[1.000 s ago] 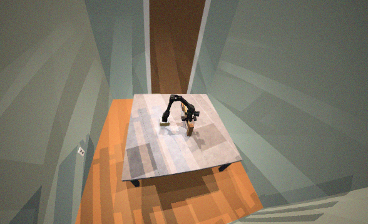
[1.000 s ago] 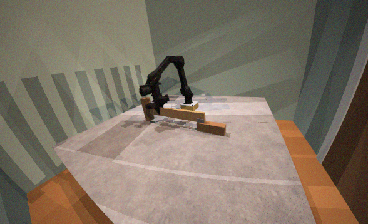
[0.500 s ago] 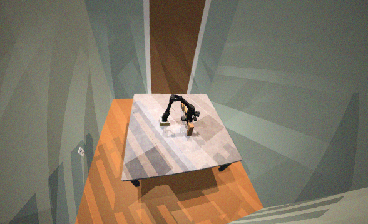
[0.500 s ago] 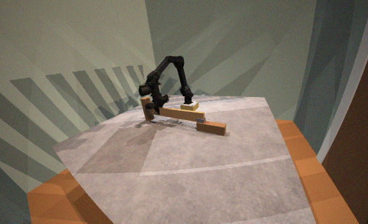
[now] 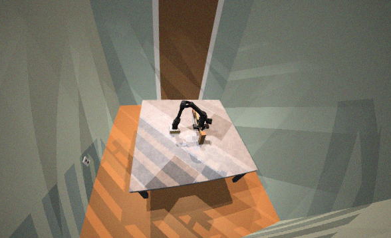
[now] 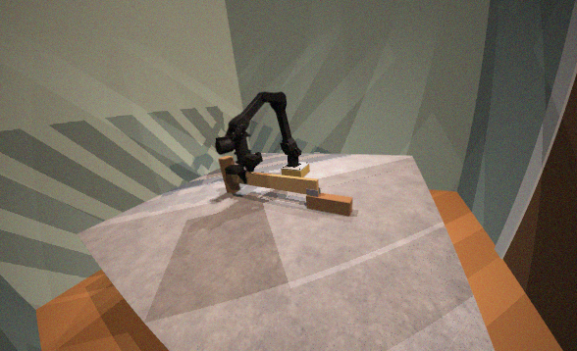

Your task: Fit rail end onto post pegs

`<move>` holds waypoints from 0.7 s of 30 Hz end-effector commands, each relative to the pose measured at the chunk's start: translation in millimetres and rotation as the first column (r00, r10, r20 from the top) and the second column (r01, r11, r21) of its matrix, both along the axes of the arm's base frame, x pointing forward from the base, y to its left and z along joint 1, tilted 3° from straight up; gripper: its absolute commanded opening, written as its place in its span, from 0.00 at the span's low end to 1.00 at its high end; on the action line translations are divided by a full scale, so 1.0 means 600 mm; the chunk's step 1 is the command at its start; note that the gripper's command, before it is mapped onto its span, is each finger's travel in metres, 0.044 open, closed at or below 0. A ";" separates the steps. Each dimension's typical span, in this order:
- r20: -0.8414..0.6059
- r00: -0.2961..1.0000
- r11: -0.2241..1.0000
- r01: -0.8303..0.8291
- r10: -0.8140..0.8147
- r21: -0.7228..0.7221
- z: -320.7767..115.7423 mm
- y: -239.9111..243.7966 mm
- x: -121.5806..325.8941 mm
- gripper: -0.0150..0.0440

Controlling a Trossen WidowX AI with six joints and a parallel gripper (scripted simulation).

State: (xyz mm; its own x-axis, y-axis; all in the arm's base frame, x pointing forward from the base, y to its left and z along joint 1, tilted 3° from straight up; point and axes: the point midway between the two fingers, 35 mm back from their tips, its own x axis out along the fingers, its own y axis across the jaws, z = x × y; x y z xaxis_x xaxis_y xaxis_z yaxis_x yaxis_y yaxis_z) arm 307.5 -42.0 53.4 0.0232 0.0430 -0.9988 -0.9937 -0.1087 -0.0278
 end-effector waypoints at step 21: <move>0.007 1.000 1.000 0.000 0.000 0.001 0.052 0.048 -0.007 1.00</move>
